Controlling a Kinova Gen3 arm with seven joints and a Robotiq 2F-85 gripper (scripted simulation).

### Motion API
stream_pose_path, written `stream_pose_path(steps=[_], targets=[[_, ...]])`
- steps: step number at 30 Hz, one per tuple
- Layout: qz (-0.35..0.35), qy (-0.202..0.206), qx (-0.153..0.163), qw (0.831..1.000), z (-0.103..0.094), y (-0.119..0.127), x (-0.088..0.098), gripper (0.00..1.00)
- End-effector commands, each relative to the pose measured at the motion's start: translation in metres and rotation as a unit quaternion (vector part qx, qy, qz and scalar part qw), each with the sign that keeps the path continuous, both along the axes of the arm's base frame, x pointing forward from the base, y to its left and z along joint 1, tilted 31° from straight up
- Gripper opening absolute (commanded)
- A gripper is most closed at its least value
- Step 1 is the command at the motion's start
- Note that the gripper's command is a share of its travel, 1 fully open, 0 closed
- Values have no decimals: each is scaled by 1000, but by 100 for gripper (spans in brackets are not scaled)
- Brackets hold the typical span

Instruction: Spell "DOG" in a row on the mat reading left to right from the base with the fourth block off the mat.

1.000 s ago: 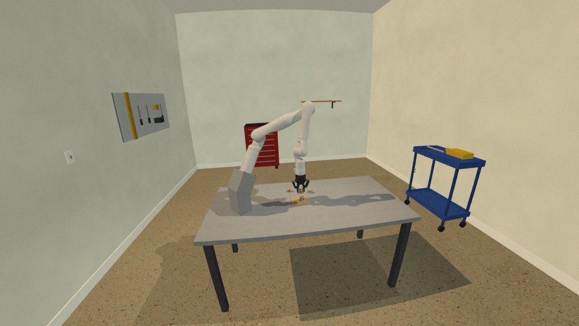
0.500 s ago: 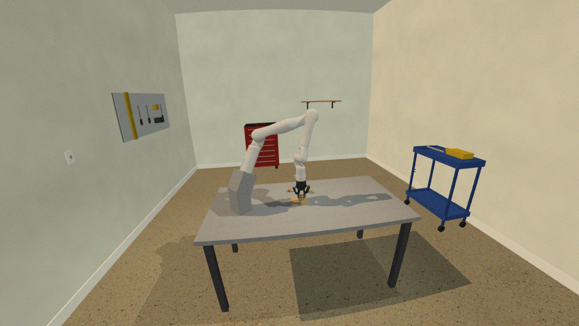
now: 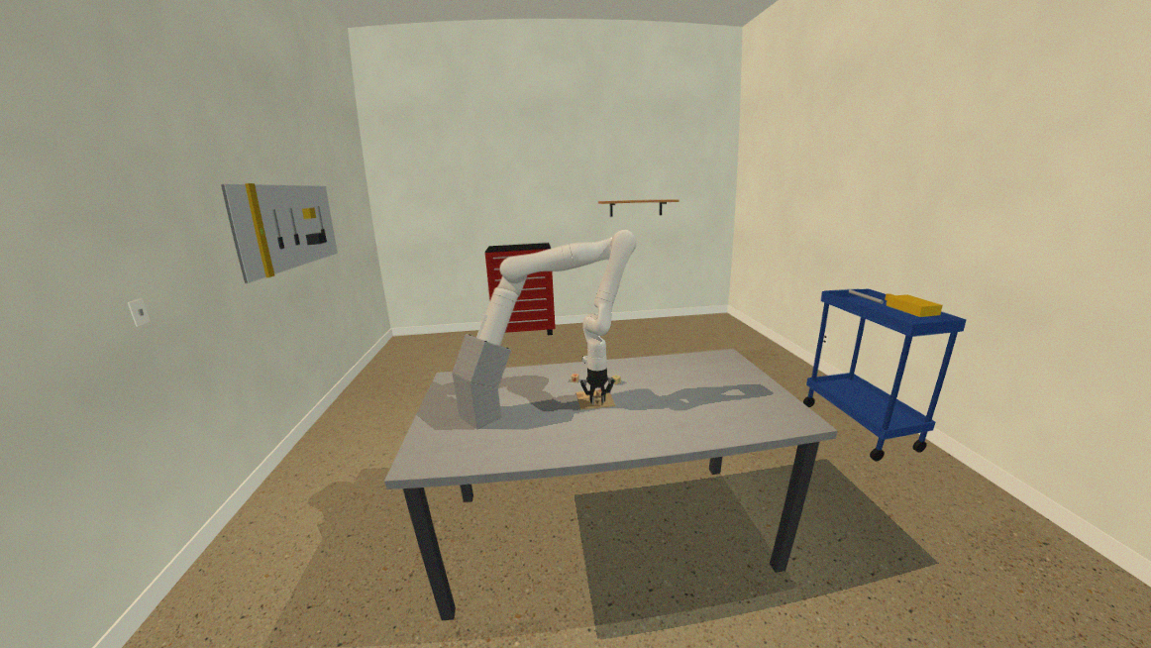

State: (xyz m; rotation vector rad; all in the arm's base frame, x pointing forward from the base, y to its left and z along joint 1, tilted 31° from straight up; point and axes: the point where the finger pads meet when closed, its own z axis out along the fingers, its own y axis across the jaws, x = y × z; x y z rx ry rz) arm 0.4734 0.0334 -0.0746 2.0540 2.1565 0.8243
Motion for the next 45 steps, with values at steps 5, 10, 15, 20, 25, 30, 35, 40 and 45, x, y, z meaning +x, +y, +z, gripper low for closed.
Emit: stream_pose_path(steps=[5, 10, 15, 20, 25, 30, 35, 40, 45], targets=[[3, -4, 0, 1000, 0, 2, 2, 26], [3, -4, 0, 1000, 0, 2, 2, 26], [3, -4, 0, 1000, 0, 2, 2, 26], [3, -4, 0, 1000, 0, 2, 2, 26], [6, -5, -1, 1000, 0, 2, 2, 26], [8, -6, -1, 1000, 0, 2, 2, 26], [8, -6, -2, 1000, 0, 2, 2, 26], [8, -6, -2, 1000, 0, 2, 2, 26], [8, -6, -2, 1000, 0, 2, 2, 26]])
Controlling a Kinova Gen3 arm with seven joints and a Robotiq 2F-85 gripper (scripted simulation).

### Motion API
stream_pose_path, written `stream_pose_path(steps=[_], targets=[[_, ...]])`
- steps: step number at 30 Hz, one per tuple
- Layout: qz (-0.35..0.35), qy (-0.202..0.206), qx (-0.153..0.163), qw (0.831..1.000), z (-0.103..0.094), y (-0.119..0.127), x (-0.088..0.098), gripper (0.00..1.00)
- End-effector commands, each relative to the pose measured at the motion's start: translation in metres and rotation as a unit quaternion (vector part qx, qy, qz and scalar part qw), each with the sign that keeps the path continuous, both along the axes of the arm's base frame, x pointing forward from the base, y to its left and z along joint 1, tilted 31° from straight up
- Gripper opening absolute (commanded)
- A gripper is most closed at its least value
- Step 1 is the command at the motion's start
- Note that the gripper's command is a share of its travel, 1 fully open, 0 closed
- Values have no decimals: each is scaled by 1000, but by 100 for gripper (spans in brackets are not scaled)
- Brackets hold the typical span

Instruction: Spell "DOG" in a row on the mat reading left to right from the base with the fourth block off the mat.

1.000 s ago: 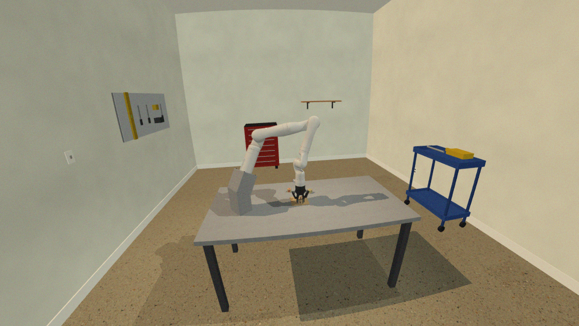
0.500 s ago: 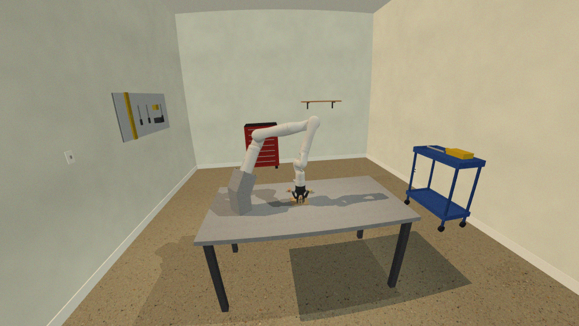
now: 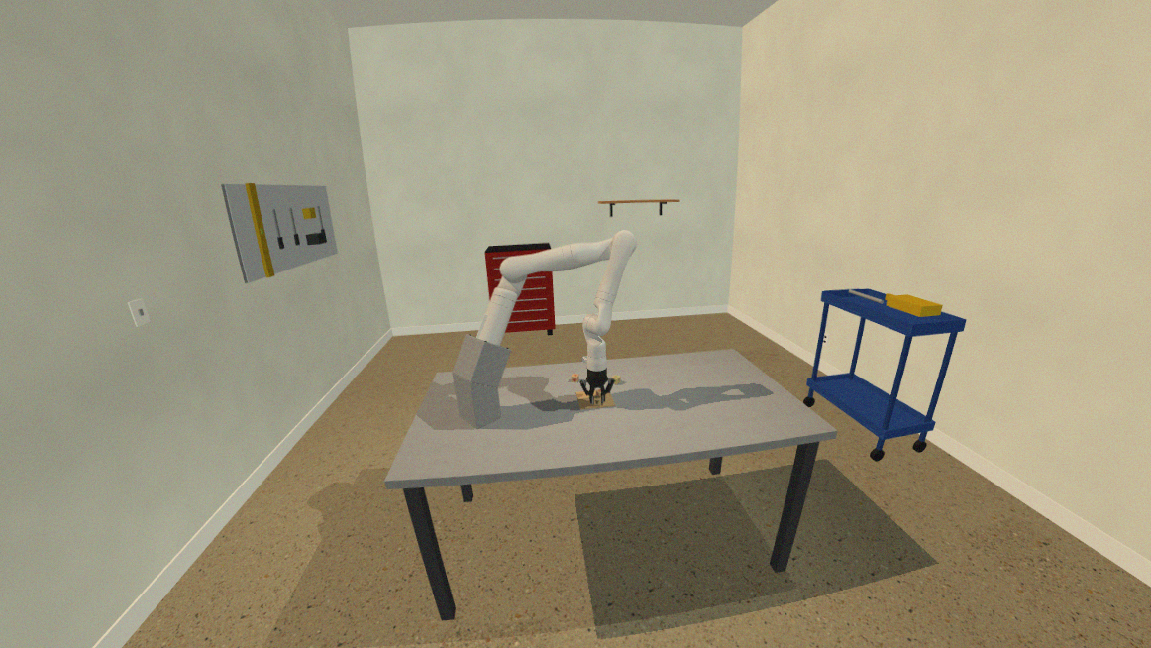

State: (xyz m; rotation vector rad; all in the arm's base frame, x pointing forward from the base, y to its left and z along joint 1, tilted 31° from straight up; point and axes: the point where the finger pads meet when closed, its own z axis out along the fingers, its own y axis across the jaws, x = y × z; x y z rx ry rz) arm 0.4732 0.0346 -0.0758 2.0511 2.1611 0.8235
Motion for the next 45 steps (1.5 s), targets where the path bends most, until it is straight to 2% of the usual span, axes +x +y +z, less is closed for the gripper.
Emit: stream_pose_path(steps=[1, 45], targets=[[7, -6, -1, 1000, 1, 1, 2, 26], [4, -6, -2, 1000, -2, 1, 4, 26]])
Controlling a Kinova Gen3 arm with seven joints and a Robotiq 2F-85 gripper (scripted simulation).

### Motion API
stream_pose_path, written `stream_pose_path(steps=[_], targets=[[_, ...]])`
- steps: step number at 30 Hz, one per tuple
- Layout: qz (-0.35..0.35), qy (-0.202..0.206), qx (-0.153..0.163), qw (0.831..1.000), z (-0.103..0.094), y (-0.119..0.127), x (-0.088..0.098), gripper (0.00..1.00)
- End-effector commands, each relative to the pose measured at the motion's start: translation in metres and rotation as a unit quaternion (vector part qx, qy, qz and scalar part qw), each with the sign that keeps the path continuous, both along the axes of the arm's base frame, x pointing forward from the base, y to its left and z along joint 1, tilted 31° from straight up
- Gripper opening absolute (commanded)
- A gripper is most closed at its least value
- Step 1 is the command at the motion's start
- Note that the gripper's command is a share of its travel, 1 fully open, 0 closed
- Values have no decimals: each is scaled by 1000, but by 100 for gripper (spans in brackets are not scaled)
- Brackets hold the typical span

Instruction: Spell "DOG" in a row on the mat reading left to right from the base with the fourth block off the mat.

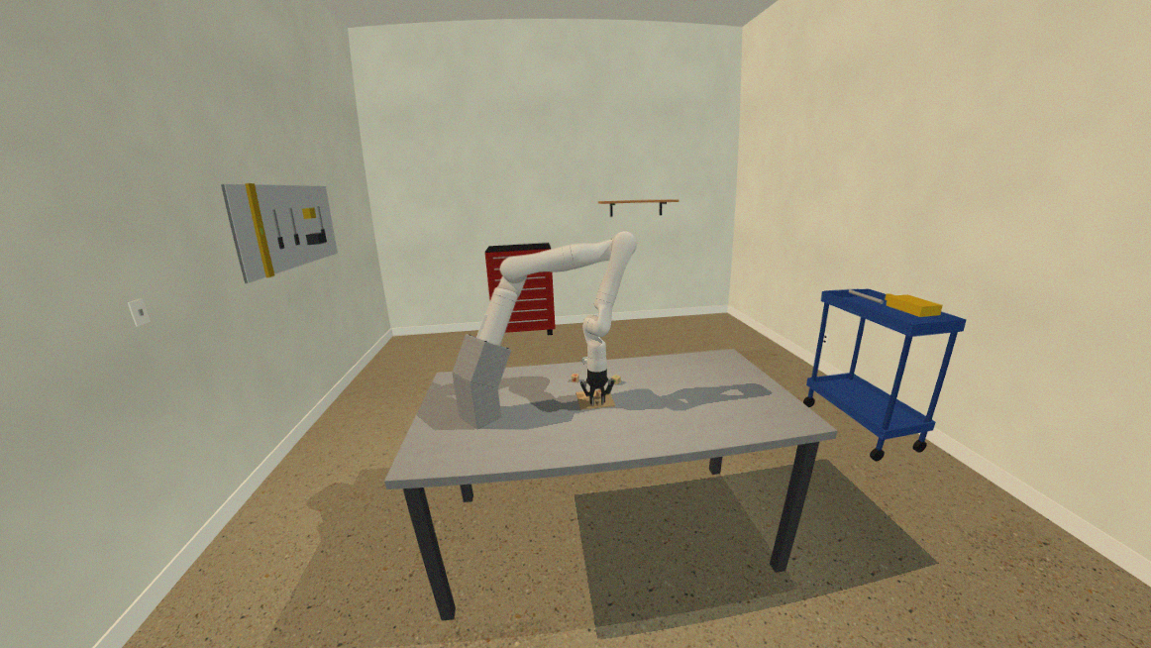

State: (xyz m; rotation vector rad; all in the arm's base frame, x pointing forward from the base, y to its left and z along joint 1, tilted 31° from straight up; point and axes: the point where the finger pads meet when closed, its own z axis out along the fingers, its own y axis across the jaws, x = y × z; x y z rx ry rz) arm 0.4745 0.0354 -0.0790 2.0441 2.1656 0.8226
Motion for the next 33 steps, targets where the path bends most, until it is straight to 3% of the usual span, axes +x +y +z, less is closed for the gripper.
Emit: stream_pose_path(steps=[1, 12, 27, 33], targets=[[2, -5, 0, 1000, 1, 1, 3, 26], [2, -5, 0, 1000, 1, 1, 3, 26], [2, -5, 0, 1000, 1, 1, 3, 46], [2, -5, 0, 1000, 1, 1, 3, 46]])
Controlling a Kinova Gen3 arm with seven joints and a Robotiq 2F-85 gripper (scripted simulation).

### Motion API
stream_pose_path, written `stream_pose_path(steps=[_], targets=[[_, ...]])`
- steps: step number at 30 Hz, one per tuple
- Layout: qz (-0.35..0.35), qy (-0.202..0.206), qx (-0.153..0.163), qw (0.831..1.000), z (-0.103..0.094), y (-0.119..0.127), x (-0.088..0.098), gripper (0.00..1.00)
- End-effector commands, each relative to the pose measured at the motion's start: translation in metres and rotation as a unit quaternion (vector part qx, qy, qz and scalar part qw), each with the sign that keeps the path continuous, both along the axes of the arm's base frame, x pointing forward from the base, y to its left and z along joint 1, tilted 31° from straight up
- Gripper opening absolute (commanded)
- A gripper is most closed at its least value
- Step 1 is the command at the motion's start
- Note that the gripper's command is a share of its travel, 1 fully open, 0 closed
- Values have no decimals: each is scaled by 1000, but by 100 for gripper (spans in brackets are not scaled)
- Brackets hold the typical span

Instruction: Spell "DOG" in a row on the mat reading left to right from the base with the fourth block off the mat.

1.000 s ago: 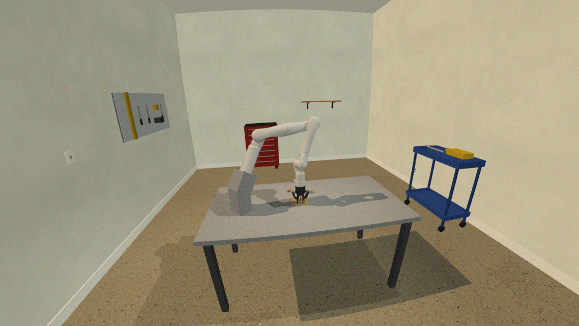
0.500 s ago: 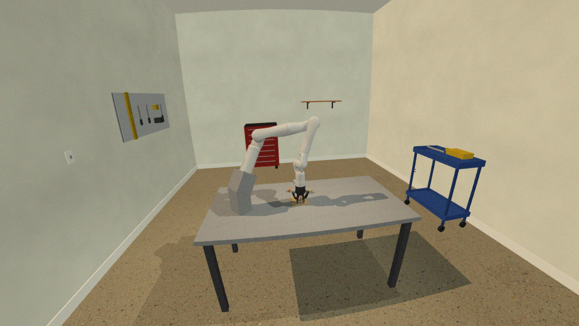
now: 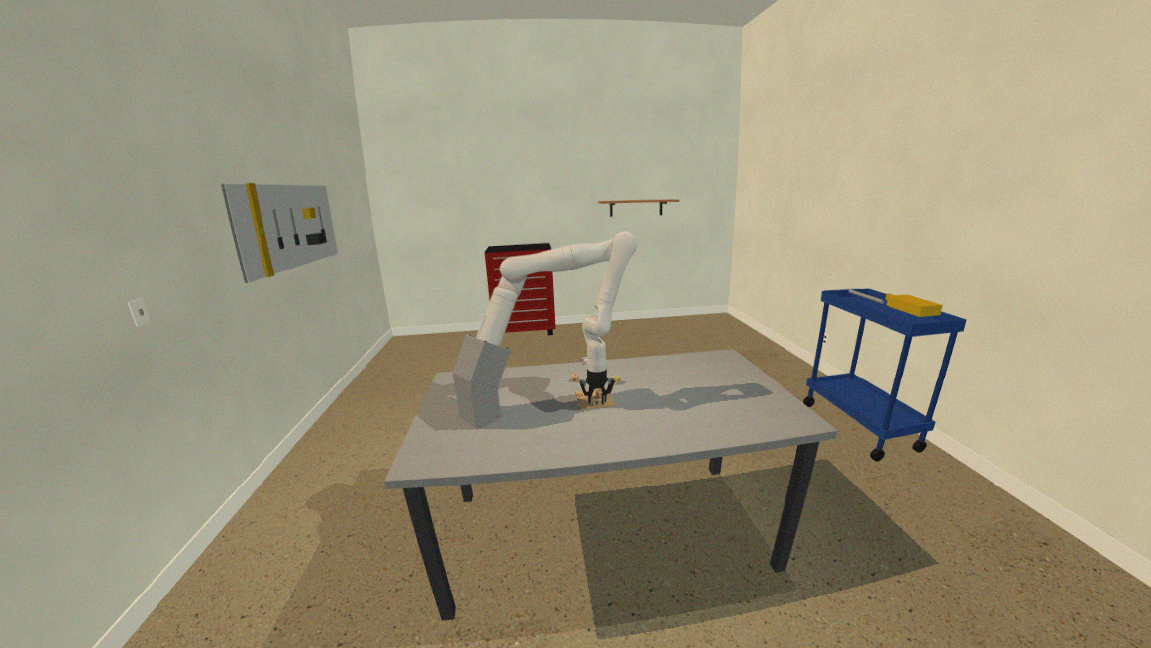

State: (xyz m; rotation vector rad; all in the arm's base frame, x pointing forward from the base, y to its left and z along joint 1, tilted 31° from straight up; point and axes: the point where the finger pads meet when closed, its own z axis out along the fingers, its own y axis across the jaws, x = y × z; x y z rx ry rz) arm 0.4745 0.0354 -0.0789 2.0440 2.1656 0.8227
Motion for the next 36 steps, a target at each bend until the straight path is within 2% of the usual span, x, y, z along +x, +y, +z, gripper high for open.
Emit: stream_pose_path(steps=[1, 7, 11, 22, 24, 30, 36], targets=[[2, -5, 0, 1000, 1, 1, 3, 46], [3, -5, 0, 1000, 2, 0, 2, 46], [0, 2, 1, 1000, 9, -3, -5, 46], [0, 1, 0, 1000, 58, -22, -28, 46], [0, 1, 0, 1000, 58, -22, -28, 46], [0, 1, 0, 1000, 74, -29, -35, 46], [1, -2, -3, 1000, 78, -32, -34, 46]])
